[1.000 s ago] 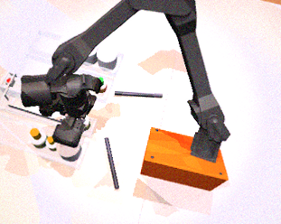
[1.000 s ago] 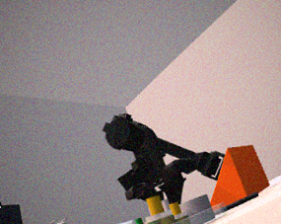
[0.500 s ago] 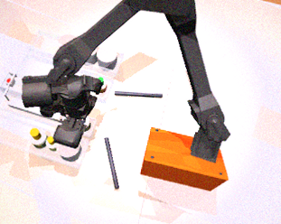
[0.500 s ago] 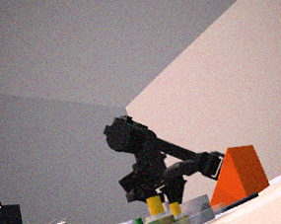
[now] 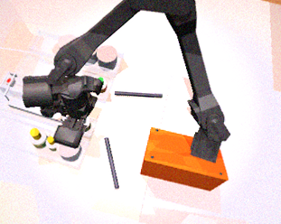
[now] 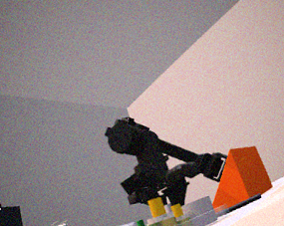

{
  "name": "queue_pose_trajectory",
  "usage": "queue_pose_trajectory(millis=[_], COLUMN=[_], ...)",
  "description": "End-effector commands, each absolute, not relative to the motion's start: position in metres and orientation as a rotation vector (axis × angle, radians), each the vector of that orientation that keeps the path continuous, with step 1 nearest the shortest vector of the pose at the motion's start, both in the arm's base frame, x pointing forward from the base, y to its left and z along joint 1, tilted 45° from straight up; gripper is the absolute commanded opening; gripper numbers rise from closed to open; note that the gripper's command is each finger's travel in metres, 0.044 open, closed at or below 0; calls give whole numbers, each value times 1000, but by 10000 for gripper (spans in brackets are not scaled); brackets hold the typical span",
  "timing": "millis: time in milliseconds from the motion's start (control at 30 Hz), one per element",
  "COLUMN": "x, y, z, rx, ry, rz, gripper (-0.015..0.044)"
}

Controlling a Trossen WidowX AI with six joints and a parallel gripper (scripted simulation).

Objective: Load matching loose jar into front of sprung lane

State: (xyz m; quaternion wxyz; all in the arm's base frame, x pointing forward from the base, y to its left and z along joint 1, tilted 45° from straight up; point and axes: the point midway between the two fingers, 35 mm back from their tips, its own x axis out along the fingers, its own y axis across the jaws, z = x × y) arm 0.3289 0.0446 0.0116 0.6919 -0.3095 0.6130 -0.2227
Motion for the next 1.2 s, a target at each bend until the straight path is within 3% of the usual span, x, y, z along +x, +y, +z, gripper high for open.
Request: queue_pose_trajectory(millis=[0,1167], x=[331,325], y=[43,42], z=[12,12], rx=[-694,-694], ry=[1358,1358], rz=[-504,-504], gripper=[0,0])
